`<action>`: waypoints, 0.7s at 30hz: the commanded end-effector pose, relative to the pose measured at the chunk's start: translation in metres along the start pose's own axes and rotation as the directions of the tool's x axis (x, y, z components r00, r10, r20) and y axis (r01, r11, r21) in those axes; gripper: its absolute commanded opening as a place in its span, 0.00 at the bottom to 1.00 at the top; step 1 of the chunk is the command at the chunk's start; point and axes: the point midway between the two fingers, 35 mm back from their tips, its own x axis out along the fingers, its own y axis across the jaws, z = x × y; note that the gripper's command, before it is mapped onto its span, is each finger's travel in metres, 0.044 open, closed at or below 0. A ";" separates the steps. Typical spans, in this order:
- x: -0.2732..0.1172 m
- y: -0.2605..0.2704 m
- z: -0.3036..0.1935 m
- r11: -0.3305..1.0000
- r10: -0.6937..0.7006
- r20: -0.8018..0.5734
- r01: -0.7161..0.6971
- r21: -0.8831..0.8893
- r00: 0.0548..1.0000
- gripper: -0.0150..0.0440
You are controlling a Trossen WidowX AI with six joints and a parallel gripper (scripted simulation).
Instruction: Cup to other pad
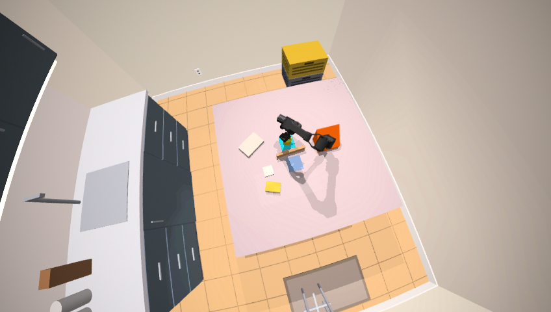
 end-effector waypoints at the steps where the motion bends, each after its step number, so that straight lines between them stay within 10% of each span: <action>1: -0.010 0.001 0.001 1.000 -0.002 0.009 0.002 -0.008 1.000 0.50; 10: -0.020 -0.001 -0.002 1.000 -0.001 0.007 0.001 -0.006 1.000 0.50; 21: -0.020 -0.001 -0.001 1.000 0.002 0.002 -0.002 0.001 1.000 0.99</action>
